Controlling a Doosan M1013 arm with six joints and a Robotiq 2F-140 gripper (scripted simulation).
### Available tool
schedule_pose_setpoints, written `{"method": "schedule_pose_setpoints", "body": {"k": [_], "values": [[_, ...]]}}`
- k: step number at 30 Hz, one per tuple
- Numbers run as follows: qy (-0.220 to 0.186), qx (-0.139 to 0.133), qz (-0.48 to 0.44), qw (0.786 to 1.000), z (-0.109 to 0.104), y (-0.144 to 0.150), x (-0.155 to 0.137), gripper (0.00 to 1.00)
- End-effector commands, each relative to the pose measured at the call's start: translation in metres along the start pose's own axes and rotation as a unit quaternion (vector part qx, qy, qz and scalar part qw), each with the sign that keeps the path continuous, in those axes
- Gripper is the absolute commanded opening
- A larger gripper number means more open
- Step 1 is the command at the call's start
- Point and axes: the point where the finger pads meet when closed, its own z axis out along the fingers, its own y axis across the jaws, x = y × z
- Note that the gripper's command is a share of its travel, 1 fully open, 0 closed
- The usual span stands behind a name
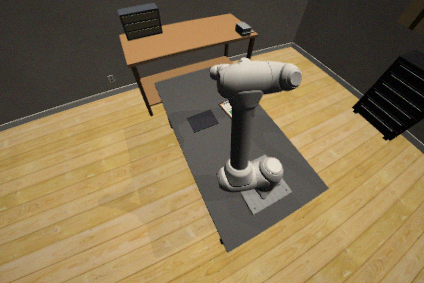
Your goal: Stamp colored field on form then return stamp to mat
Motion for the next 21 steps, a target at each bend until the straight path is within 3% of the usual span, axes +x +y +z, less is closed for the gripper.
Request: {"method": "schedule_pose_setpoints", "body": {"k": [1,13,21], "values": [[0.0,0.0,0.0,1.0,0.0,0.001,0.006,0.2],[0.0,0.0,0.0,1.0,0.001,0.001,0.006,0.2],[0.0,0.0,0.0,1.0,0.014,0.001,0.006,0.2]]}}
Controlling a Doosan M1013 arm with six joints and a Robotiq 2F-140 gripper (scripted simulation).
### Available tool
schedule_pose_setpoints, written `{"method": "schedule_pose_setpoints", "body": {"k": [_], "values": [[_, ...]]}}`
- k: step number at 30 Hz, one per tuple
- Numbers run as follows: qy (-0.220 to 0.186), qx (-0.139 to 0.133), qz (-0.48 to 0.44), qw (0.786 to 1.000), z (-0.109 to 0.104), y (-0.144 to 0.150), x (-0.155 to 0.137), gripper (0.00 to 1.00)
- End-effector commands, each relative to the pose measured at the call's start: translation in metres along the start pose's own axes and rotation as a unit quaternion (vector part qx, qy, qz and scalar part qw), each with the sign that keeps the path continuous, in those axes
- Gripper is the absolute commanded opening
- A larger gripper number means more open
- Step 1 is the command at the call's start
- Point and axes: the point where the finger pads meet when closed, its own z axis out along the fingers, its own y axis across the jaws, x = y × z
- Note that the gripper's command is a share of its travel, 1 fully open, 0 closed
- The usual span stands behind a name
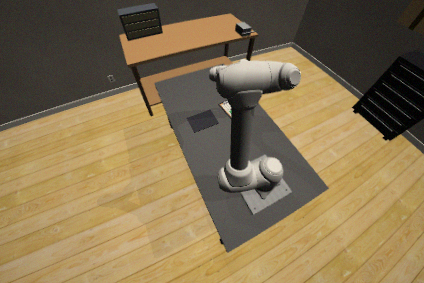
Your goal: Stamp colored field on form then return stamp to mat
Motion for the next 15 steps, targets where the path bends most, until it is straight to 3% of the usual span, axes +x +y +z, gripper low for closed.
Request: {"method": "schedule_pose_setpoints", "body": {"k": [1,15], "values": [[0.0,0.0,0.0,1.0,0.007,0.0,0.0,0.2],[0.0,0.0,0.0,1.0,0.029,0.0,0.0,0.2]]}}
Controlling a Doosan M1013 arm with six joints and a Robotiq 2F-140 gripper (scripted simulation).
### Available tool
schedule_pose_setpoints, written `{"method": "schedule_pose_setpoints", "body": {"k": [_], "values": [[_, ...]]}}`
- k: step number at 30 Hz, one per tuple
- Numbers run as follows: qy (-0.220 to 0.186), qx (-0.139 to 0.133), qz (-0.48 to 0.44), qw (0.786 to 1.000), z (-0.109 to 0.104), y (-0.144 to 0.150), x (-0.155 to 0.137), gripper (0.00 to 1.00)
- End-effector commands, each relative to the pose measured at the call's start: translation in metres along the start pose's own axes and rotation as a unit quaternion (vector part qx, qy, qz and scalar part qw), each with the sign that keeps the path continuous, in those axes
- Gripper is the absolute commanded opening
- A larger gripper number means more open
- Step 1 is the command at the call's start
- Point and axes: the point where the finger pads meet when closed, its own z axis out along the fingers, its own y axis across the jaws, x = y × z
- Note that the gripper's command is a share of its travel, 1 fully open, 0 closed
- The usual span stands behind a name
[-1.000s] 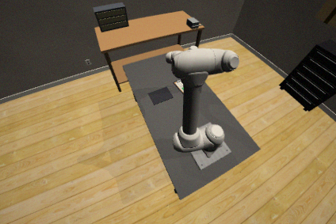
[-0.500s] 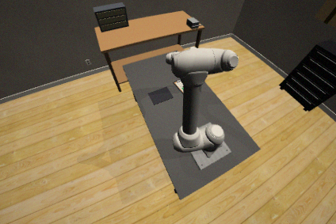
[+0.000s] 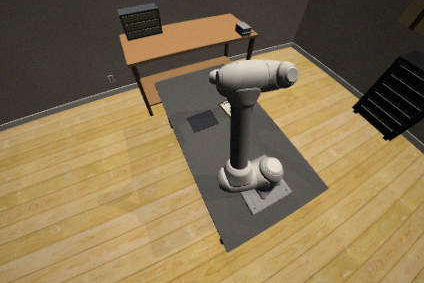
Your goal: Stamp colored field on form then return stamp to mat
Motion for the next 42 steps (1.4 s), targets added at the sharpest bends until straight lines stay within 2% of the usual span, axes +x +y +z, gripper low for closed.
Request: {"method": "schedule_pose_setpoints", "body": {"k": [1,15,23,28,42], "values": [[0.0,0.0,0.0,1.0,0.003,0.0,0.0,0.2],[0.0,0.0,0.0,1.0,0.004,0.0,0.0,0.2],[0.0,0.0,0.0,1.0,0.022,0.0,0.0,0.2],[0.0,0.0,0.0,1.0,0.026,0.0,0.0,0.2],[0.0,0.0,0.0,1.0,0.027,0.0,0.0,0.2]]}}
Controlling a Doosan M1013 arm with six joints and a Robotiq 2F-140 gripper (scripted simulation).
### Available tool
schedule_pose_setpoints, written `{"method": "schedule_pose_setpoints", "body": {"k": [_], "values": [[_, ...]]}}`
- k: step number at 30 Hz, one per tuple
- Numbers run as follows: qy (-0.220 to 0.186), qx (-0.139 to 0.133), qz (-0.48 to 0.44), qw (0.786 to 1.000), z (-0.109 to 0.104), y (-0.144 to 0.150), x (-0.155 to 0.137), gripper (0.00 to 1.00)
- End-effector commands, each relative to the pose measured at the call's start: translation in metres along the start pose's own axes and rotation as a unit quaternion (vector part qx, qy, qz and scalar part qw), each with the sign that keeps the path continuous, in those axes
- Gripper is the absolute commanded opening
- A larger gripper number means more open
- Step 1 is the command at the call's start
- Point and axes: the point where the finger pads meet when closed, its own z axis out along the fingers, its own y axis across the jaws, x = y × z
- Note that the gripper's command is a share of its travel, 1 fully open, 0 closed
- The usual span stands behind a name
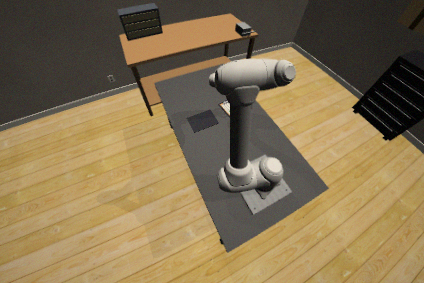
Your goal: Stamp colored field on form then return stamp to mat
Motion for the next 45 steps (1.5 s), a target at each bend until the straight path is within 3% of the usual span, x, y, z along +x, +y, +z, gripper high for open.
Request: {"method": "schedule_pose_setpoints", "body": {"k": [1,12,34,39,45], "values": [[0.0,0.0,0.0,1.0,0.0,0.0,0.0,0.2],[0.0,0.0,0.0,1.0,-0.024,0.0,0.0,0.2],[0.0,0.0,0.0,1.0,-0.031,0.0,0.0,0.2],[0.0,0.0,0.0,1.0,-0.061,0.0,0.0,0.2],[0.0,0.0,0.0,1.0,-0.063,0.0,0.0,0.2]]}}
